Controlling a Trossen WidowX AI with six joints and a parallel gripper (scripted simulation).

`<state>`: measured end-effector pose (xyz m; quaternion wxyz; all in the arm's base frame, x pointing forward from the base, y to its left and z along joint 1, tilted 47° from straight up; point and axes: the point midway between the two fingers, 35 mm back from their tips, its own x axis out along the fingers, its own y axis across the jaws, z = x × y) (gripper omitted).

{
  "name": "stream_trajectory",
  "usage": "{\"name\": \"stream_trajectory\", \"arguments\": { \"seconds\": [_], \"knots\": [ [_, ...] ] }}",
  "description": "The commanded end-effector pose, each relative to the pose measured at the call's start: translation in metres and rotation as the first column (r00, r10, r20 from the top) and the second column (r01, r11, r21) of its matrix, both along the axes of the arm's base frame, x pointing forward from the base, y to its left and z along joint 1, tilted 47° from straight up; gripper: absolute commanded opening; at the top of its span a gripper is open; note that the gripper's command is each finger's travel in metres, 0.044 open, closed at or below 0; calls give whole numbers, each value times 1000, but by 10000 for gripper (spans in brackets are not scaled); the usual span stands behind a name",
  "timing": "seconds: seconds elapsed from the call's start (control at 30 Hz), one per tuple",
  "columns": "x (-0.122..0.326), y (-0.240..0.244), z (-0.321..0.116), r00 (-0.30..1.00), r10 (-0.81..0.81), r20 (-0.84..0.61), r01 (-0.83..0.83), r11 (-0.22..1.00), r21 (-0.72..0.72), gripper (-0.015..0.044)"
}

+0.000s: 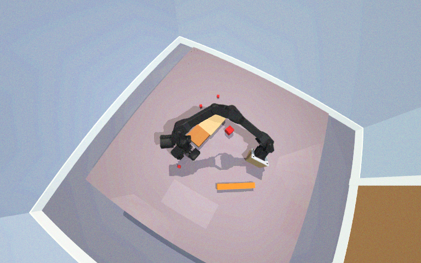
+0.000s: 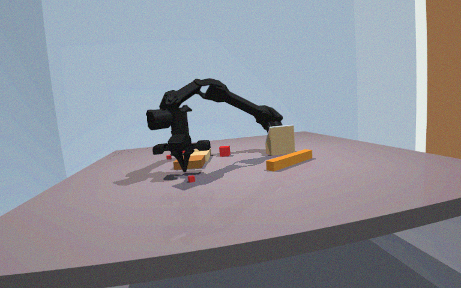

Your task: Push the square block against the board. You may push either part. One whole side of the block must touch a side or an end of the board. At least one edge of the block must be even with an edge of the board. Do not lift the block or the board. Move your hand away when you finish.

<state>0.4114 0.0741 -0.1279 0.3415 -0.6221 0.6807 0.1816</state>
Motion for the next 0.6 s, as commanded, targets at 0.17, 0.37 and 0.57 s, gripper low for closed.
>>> {"name": "stream_trajectory", "arguments": {
  "seconds": [0.17,0.37,0.57],
  "knots": [
    [0,40,39,1000,1,7,-1,1000,8,0],
    [3,37,41,999,-23,48,23,1000,10,0],
    [12,25,55,967,-166,192,164,986,30,0]
  ]
}}
